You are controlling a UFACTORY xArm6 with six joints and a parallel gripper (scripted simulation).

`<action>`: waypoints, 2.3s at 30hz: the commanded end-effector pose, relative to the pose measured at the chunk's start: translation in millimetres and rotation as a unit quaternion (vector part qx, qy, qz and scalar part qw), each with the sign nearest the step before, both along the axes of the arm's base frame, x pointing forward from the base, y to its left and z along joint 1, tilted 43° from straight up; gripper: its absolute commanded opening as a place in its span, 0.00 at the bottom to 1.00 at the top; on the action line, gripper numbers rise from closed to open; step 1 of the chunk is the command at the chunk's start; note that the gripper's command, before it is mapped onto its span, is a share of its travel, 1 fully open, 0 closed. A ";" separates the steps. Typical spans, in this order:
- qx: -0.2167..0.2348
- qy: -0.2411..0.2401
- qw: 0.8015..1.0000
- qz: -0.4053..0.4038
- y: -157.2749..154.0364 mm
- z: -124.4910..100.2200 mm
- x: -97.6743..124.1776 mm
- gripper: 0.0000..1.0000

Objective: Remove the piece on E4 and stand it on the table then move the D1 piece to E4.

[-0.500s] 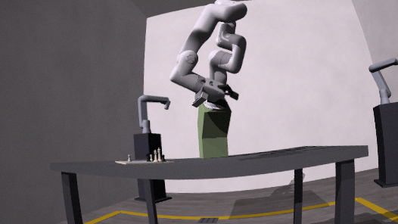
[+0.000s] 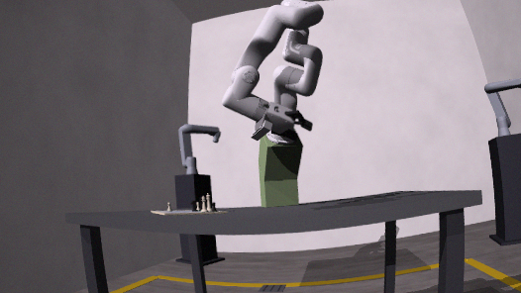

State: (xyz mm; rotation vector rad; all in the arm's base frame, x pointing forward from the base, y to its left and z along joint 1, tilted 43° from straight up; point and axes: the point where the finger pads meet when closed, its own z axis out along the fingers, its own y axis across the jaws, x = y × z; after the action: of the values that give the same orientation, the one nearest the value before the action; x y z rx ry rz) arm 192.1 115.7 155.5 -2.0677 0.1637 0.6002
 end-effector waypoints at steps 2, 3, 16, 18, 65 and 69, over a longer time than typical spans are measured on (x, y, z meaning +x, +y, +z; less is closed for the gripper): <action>0.000 -0.001 1.000 0.000 -0.2 0.3 0.3 1.00; 0.000 -0.001 1.000 0.000 -0.2 0.3 0.3 1.00; -0.003 -0.092 0.992 0.083 -15.2 -10.8 8.8 1.00; -0.003 -0.110 0.989 0.100 -18.2 -12.9 10.7 1.00; 0.163 -0.494 0.437 0.734 -116.4 -57.4 162.1 1.00; 0.180 -0.494 0.387 0.758 -118.9 -57.6 174.3 1.00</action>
State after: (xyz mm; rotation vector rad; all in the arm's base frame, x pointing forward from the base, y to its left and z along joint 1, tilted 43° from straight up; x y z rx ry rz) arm 349.8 1.5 98.7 -1.3454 -2.3782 0.1452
